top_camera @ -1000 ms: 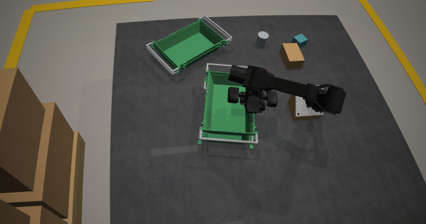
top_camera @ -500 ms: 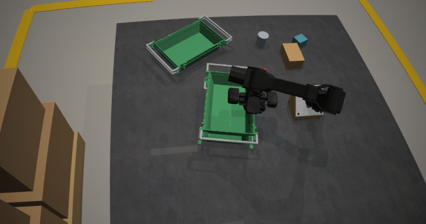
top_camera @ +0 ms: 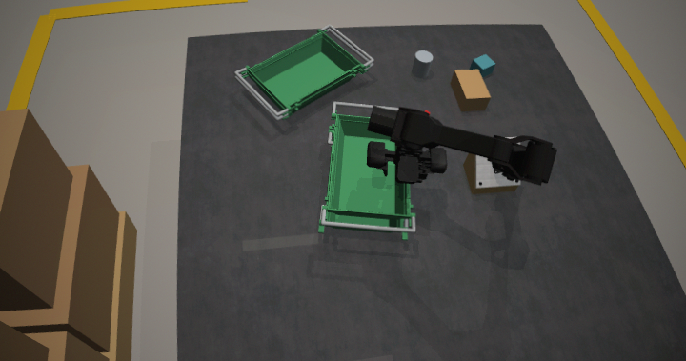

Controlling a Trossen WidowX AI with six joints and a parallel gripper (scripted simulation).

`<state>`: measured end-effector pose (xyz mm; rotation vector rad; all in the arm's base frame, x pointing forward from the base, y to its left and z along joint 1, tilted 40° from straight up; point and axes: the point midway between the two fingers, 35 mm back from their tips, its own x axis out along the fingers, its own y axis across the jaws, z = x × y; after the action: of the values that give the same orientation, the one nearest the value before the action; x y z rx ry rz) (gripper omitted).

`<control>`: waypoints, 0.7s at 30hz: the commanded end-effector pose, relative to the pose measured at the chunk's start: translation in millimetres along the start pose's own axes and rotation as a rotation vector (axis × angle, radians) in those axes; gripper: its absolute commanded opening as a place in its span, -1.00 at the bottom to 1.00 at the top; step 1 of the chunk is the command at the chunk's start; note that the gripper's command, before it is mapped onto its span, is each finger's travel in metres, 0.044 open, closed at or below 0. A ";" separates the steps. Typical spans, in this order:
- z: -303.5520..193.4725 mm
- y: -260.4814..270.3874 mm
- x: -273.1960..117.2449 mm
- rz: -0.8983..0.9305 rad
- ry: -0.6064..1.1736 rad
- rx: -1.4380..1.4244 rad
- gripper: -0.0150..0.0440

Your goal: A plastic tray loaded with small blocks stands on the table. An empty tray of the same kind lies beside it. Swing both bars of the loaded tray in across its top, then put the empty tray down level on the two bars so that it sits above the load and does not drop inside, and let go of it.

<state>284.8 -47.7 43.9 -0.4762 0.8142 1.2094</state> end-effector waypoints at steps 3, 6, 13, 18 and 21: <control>0.1 0.2 0.1 0.001 -0.001 0.004 1.00; 0.0 0.0 0.0 0.000 0.000 0.000 1.00; -0.4 -1.8 -8.8 0.000 0.002 0.001 1.00; -1.3 -5.3 -35.9 -0.001 0.005 0.002 1.00; -1.7 -6.0 -53.6 -0.001 0.006 0.003 1.00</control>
<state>284.4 -74.4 72.8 -0.4721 0.8191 1.2055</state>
